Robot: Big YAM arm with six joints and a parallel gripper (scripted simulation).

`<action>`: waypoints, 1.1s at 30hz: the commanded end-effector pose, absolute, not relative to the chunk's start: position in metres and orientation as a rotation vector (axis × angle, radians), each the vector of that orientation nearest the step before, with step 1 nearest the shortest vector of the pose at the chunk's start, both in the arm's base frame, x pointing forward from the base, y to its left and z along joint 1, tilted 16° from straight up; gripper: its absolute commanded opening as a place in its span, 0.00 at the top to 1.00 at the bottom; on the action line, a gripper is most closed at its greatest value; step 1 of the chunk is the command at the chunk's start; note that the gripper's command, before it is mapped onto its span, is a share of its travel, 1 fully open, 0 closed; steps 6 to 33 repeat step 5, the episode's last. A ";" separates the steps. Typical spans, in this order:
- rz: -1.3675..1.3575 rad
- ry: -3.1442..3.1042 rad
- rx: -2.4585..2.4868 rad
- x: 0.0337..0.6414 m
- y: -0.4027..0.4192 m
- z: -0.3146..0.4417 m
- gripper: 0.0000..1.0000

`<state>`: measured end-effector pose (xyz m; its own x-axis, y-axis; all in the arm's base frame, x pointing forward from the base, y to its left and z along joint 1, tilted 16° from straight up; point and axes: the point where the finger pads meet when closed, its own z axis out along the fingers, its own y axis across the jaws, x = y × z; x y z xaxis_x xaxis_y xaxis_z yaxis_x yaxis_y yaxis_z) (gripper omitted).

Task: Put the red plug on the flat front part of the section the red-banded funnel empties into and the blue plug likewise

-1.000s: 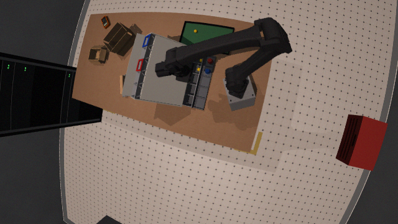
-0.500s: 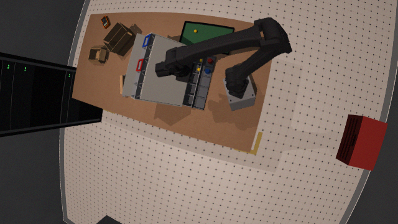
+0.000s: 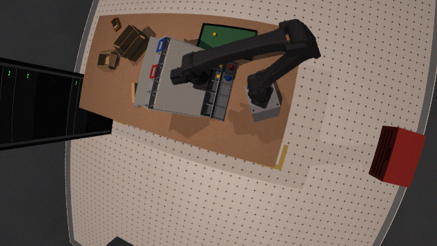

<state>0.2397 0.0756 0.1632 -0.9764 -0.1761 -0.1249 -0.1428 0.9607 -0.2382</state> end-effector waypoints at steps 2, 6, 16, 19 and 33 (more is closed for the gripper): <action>-0.349 2.970 -0.232 0.239 0.076 0.166 0.41; -0.349 2.970 -0.232 0.239 0.076 0.166 0.41; -0.349 2.970 -0.232 0.239 0.076 0.166 0.41; -0.349 2.970 -0.232 0.239 0.076 0.166 0.41; -0.349 2.970 -0.232 0.239 0.076 0.166 0.41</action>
